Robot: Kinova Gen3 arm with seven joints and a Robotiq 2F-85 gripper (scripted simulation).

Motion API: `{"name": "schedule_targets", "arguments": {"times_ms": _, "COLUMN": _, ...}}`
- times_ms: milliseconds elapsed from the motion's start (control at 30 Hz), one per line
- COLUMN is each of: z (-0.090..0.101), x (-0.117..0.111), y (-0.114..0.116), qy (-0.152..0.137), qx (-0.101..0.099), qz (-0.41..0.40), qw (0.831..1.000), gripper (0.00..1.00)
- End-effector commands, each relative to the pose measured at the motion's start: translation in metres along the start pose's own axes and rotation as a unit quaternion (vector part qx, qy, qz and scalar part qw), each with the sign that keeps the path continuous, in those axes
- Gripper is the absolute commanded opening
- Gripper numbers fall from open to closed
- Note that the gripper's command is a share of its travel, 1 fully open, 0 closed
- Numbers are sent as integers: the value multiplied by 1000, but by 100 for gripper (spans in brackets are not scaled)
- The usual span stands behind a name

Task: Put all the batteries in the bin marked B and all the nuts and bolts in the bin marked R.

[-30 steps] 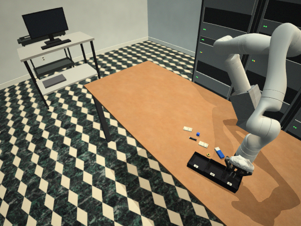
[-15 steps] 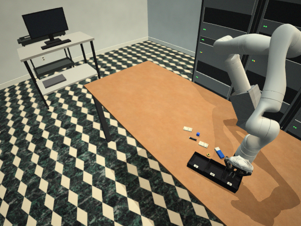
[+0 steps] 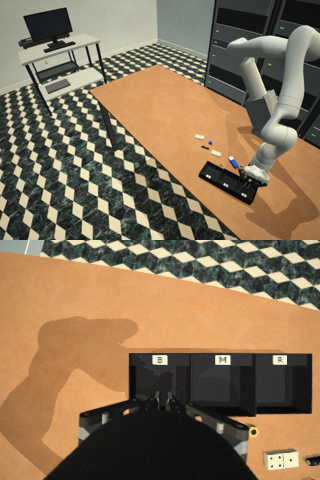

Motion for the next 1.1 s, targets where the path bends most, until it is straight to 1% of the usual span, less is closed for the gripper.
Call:
{"name": "schedule_targets", "arguments": {"times_ms": 0, "z": 1, "x": -1, "y": 0, "qy": 1, "qx": 0, "qz": 0, "qw": 1000, "gripper": 9}}
{"name": "schedule_targets", "arguments": {"times_ms": 567, "z": 1, "x": -1, "y": 0, "qy": 1, "qx": 0, "qz": 0, "qw": 1000, "gripper": 9}}
{"name": "schedule_targets", "arguments": {"times_ms": 1067, "z": 18, "x": -1, "y": 0, "qy": 1, "qx": 0, "qz": 0, "qw": 1000, "gripper": 9}}
Point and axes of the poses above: the point where the finger pads meet when closed, its own z axis back along the fingers, its own y axis across the jaws, x = y × z, the point moved 8 cm from there along z, back along the fingers, and after that the axes turned 14 degrees about z, right-handed, at the moved point
